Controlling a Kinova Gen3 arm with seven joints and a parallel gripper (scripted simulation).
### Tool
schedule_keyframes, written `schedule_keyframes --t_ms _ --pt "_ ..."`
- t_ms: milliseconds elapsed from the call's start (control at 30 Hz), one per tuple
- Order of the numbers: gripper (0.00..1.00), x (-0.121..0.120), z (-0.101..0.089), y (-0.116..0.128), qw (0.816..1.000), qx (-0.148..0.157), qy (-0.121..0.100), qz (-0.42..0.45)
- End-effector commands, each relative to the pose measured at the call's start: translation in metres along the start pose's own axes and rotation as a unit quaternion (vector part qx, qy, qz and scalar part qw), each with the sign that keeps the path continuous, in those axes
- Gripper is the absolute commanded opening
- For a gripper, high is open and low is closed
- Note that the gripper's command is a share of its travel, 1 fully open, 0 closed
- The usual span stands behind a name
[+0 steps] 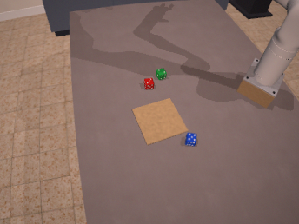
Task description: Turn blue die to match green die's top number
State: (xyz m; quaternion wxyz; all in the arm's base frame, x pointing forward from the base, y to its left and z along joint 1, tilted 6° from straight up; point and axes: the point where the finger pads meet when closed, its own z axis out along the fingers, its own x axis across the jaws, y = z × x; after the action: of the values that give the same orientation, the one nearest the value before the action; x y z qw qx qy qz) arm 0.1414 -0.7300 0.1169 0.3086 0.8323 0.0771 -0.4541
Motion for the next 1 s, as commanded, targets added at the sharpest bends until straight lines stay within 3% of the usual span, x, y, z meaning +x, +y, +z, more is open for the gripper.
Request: schedule_keyframes --t_ms 0,133,200,300,467,500,600,633,700,767,867,900,967 --pt "1.0 0.008 -0.008 -0.012 0.999 0.018 0.033 -0.003" --pt "1.0 0.029 -0.029 -0.044 0.994 0.055 0.094 -0.016" --pt "1.0 0.029 -0.029 -0.044 0.994 0.055 0.094 -0.016" --pt "1.0 0.05 -0.058 -0.074 0.984 0.084 0.156 -0.029" --pt "1.0 0.084 -0.137 -0.133 0.951 0.127 0.276 -0.06" --pt "1.0 0.084 -0.137 -0.133 0.951 0.127 0.276 -0.06" --pt "1.0 0.097 -0.198 -0.17 0.922 0.144 0.349 -0.082" --pt "1.0 0.097 -0.198 -0.17 0.922 0.144 0.349 -0.082" --pt "1.0 0.101 -0.24 -0.195 0.901 0.151 0.394 -0.098" --pt "1.0 0.101 -0.24 -0.195 0.901 0.151 0.394 -0.098" --pt "1.0 0.1 -0.301 -0.231 0.869 0.156 0.452 -0.123" --pt "1.0 0.1 -0.301 -0.231 0.869 0.156 0.452 -0.123" --pt "1.0 0.096 -0.336 -0.254 0.849 0.156 0.485 -0.138"
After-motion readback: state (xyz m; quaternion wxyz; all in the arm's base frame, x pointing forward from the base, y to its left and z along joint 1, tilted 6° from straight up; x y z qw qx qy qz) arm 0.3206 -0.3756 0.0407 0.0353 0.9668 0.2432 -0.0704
